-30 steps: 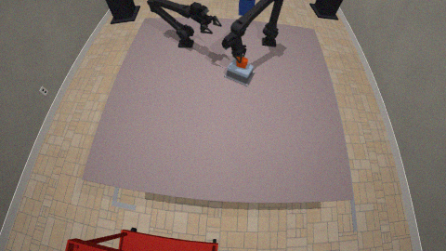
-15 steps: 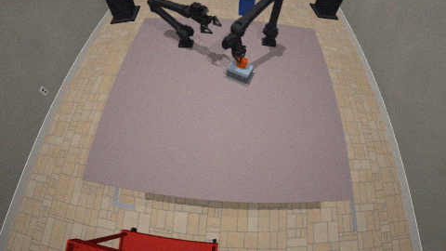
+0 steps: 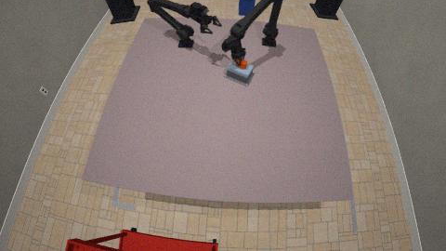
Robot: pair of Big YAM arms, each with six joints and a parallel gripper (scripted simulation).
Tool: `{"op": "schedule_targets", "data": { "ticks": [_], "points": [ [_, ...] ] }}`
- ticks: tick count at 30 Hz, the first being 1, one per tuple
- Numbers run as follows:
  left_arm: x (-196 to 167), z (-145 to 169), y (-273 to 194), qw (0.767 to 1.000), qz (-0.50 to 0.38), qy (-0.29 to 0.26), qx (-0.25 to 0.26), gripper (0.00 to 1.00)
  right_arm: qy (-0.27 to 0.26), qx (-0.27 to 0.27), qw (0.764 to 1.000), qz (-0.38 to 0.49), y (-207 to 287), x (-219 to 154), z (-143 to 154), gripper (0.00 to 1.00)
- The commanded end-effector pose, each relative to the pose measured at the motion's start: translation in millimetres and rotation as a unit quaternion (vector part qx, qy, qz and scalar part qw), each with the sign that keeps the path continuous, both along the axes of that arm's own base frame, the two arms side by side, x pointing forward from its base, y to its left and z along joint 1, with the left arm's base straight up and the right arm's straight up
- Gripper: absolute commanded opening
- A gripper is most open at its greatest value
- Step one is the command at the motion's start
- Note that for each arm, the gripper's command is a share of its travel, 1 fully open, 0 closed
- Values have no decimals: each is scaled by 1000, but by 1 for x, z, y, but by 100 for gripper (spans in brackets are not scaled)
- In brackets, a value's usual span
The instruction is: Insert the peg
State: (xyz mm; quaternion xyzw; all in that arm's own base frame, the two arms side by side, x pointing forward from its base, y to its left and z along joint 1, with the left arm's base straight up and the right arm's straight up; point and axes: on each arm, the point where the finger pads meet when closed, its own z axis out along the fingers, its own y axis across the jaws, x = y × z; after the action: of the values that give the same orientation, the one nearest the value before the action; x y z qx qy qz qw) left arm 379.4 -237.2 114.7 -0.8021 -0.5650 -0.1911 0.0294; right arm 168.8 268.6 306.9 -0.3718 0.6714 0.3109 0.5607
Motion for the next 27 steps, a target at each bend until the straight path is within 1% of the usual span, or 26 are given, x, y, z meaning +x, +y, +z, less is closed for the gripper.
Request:
{"op": "schedule_targets", "data": {
  "ticks": [1, 3, 4, 6, 13, 14, 15, 16, 17, 22, 23, 25, 27],
  "points": [
    [3, -18, 2, 1000, 3, 6, 0, 40, -7, 10, 1000, -3, 0, 2, 14, 100],
    [2, -17, 3, 1000, 3, 9, 2, 40, -7, 10, 1000, -3, 0, 2, 14, 100],
    [10, 4, -4, 1000, 3, -9, -13, 40, -7, 10, 1000, -3, 0, 2, 14, 100],
    [11, 28, -6, 1000, 3, -19, -21, 40, -7, 10, 1000, -3, 0, 2, 14, 100],
    [12, 24, -6, 1000, 3, -16, -18, 40, -7, 10, 1000, -3, 0, 2, 14, 100],
    [12, 24, -6, 1000, 3, -16, -18, 51, -7, 10, 1000, -3, 0, 2, 14, 100],
    [12, 24, -6, 1000, 3, -16, -18, 57, -7, 10, 1000, -3, 0, 2, 14, 100],
    [9, 30, -9, 999, 3, -22, -23, 68, -7, 10, 1000, -3, 0, 2, 14, 100],
    [-1, 24, -8, 1000, 1, -17, -18, 70, -7, 10, 1000, -3, 0, 2, 14, 100],
    [-7, 44, -12, 999, 0, -33, -32, 70, -7, 10, 1000, -3, 0, 2, 14, 100],
    [-1, 56, -18, 998, 0, -43, -40, 70, -7, 10, 1000, -3, 0, 2, 14, 100],
    [-3, 64, -20, 998, 0, -43, -41, 70, -7, 10, 1000, -3, 0, 2, 14, 100],
    [-3, 64, -20, 998, 0, -43, -41, 70, -7, 10, 1000, -3, 0, 2, 14, 100]
  ]
}}
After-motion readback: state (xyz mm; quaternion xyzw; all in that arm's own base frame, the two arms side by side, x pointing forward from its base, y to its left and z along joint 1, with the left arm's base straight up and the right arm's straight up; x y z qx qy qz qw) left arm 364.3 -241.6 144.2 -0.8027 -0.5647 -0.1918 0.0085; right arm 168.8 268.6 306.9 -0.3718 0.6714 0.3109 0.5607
